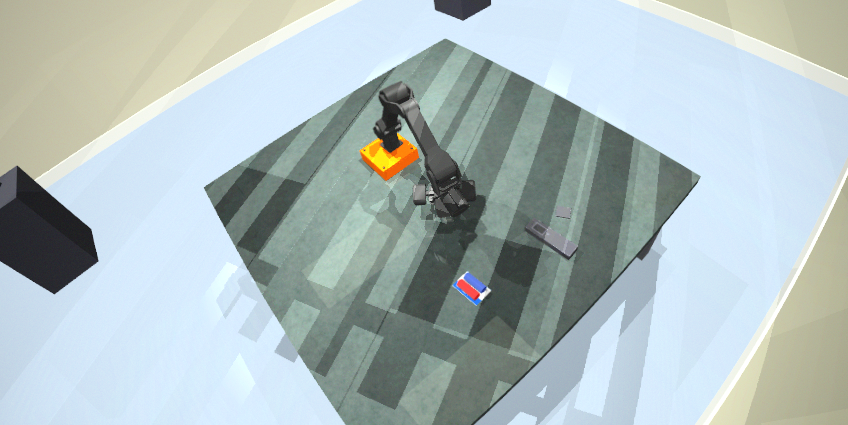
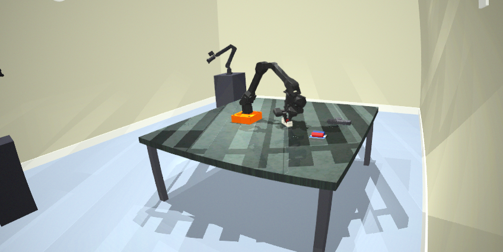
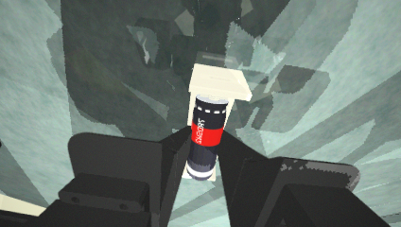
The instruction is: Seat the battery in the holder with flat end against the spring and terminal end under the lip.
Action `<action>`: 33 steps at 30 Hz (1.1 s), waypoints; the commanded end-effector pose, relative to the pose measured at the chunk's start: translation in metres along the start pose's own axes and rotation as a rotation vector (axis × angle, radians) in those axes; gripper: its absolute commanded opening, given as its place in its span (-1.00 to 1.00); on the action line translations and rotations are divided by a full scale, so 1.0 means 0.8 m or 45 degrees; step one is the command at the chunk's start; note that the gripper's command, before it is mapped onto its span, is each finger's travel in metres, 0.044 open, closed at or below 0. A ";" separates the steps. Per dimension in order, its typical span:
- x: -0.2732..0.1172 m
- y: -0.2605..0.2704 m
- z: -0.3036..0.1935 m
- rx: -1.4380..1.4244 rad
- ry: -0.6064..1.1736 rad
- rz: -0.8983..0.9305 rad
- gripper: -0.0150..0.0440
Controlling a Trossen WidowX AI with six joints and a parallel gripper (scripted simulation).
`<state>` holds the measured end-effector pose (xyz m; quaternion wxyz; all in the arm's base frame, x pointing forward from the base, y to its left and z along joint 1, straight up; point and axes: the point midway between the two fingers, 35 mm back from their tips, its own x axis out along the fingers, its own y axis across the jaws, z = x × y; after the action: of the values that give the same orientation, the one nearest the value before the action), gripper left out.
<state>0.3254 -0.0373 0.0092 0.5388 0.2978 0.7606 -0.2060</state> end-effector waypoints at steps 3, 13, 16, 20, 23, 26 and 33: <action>0.001 -0.001 0.005 0.004 -0.065 -0.004 -0.23; 0.003 -0.001 0.004 0.006 -0.137 -0.008 -0.23; 0.004 -0.001 0.003 0.007 -0.159 -0.009 -0.23; 0.005 -0.001 0.003 0.008 -0.189 -0.009 -0.23; 0.005 -0.001 0.003 0.010 -0.211 -0.009 -0.23; 0.006 -0.001 0.002 0.011 -0.233 -0.009 -0.23; 0.007 -0.001 0.001 0.016 -0.284 -0.007 -0.23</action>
<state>0.3217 -0.0326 0.0031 0.6066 0.2760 0.7074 -0.2355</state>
